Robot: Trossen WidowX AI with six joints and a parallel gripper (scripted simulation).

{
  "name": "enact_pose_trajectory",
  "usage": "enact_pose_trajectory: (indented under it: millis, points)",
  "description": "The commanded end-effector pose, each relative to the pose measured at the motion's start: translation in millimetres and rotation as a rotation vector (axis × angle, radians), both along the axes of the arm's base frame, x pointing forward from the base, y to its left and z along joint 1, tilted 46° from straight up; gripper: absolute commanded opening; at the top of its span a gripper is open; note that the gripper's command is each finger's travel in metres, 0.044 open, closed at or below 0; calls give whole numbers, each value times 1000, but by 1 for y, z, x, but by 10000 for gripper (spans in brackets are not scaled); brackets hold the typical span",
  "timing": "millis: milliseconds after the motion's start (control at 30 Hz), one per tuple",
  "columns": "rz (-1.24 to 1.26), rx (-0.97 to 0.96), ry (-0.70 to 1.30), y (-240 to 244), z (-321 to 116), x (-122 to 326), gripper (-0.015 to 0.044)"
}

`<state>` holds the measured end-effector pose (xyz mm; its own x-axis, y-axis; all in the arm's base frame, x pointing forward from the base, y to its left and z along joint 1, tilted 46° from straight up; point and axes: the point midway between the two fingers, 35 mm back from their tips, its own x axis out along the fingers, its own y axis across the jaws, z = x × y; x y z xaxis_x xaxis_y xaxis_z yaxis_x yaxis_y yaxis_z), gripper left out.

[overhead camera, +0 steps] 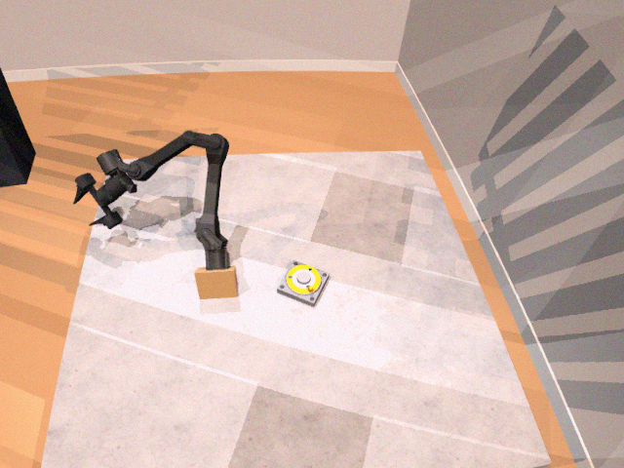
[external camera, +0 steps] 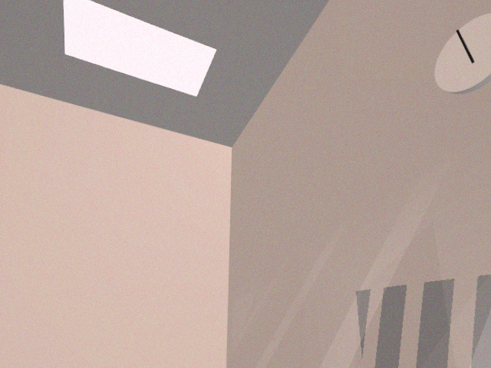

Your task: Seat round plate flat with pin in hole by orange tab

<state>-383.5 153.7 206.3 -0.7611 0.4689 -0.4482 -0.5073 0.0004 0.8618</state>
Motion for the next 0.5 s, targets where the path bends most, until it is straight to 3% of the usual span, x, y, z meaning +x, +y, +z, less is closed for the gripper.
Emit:
enact_pose_trajectory:
  millis: [0, 233, 300, 467]
  points:
    - [-6, 2, 1, 3, 1, 1, 374]
    - [-217, 115, 24, 104, 53, 61, 190]
    - [-239, 139, 3, 111, 55, 69, 137]
    - [-402, 266, -42, 166, 95, 137, 6]
